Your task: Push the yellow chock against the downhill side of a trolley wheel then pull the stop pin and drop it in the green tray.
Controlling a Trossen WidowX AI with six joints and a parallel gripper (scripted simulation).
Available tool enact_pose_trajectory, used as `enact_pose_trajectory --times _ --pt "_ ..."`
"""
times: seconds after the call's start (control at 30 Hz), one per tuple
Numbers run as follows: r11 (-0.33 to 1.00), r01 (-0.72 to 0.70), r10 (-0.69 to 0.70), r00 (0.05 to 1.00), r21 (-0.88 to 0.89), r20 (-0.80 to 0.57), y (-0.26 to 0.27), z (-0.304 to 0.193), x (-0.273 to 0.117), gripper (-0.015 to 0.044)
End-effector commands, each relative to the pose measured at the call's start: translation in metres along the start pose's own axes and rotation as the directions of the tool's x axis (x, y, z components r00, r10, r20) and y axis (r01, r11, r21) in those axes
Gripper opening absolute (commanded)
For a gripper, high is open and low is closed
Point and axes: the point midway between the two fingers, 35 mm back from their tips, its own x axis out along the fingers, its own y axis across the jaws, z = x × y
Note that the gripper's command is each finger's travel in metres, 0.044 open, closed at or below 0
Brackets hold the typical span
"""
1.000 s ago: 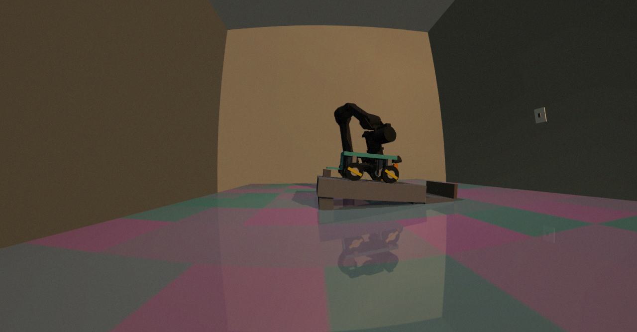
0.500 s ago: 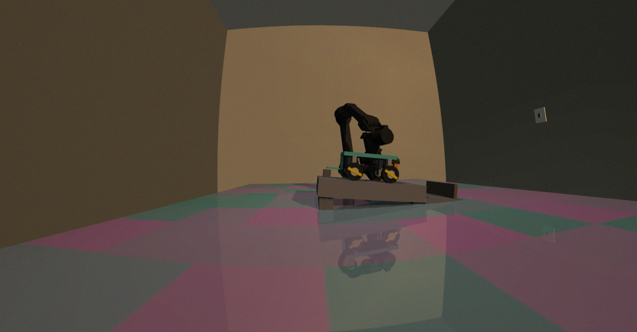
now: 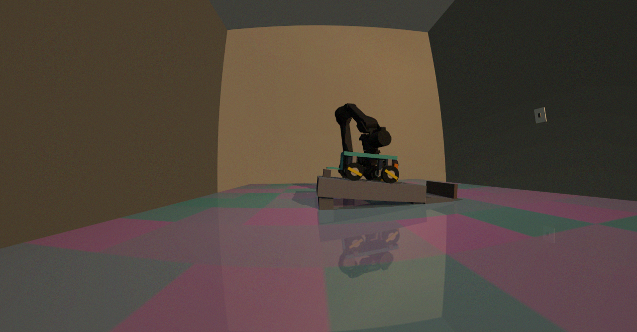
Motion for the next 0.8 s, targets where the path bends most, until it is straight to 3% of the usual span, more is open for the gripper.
enact_pose_trajectory --times 0.0,0.03,0.23,0.47,0.7,0.77 --pt "1.0 0.004 -0.004 1.0 -0.001 0.0 0.002 0.0 0.002 0.019" --pt "1.0 0.004 -0.004 1.0 -0.001 0.0 0.002 0.0 0.002 0.019" --pt "1.0 0.003 -0.003 1.0 0.0 0.001 0.0 0.0 0.001 0.034" --pt "1.0 0.003 -0.003 1.0 0.0 0.001 0.0 0.0 0.0 0.034" --pt "1.0 0.004 -0.004 1.0 -0.001 0.0 -0.003 0.002 -0.026 0.034" --pt "1.0 0.004 -0.004 1.0 -0.001 0.0 -0.003 0.002 -0.028 0.0392"
